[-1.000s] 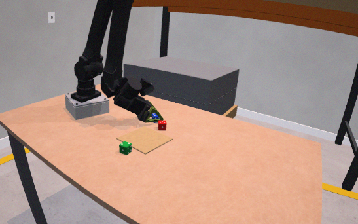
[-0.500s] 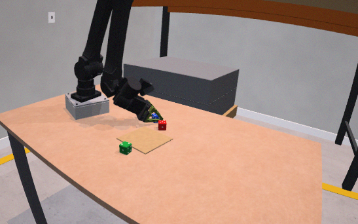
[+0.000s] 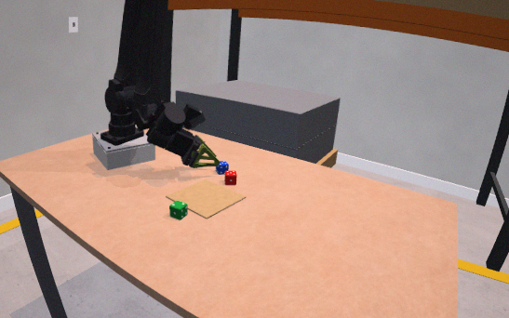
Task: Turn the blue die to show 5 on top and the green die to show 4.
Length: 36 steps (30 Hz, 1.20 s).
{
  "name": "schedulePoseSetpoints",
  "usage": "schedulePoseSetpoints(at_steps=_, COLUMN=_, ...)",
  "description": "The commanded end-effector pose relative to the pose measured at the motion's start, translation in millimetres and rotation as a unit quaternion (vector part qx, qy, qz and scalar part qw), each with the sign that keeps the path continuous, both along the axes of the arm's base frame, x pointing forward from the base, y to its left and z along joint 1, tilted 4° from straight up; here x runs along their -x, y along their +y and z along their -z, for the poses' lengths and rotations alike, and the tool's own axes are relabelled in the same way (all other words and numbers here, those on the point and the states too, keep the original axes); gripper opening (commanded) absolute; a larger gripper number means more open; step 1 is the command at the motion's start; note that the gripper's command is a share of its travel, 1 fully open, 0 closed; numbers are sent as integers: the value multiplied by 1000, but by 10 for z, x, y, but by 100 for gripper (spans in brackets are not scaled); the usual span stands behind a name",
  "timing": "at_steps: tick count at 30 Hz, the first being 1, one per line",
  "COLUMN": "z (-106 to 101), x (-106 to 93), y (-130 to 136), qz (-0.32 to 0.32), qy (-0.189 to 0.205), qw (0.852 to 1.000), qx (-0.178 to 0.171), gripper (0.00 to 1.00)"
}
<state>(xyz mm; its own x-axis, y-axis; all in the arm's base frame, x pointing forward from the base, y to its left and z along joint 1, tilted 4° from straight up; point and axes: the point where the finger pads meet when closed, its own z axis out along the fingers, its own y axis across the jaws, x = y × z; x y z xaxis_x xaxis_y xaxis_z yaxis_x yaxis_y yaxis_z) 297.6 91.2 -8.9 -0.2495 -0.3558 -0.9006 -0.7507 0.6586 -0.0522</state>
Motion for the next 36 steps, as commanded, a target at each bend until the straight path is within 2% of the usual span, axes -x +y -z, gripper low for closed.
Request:
schedulePoseSetpoints(at_steps=1, z=-59, x=-18, y=-82, qz=-2, qy=-12, qw=1000, qx=13, gripper=45)
schedulePoseSetpoints(at_steps=16, z=-129, x=33, y=-88, qz=-1, qy=-8, qw=1000, qx=14, gripper=45)
schedulePoseSetpoints(at_steps=21, z=-295, x=-15, y=-87, qz=-2, qy=-14, qw=1000, qx=15, gripper=45)
schedulePoseSetpoints(at_steps=23, z=-295, x=-15, y=-87, qz=-2, qy=-14, qw=1000, qx=15, gripper=45)
schedulePoseSetpoints(at_steps=30, z=-612, x=-109, y=-82, qz=-5, qy=-26, qw=1000, qx=17, gripper=45)
schedulePoseSetpoints(at_steps=36, z=-770, x=-114, y=-71, qz=-6, qy=-29, qw=999, qx=17, gripper=45)
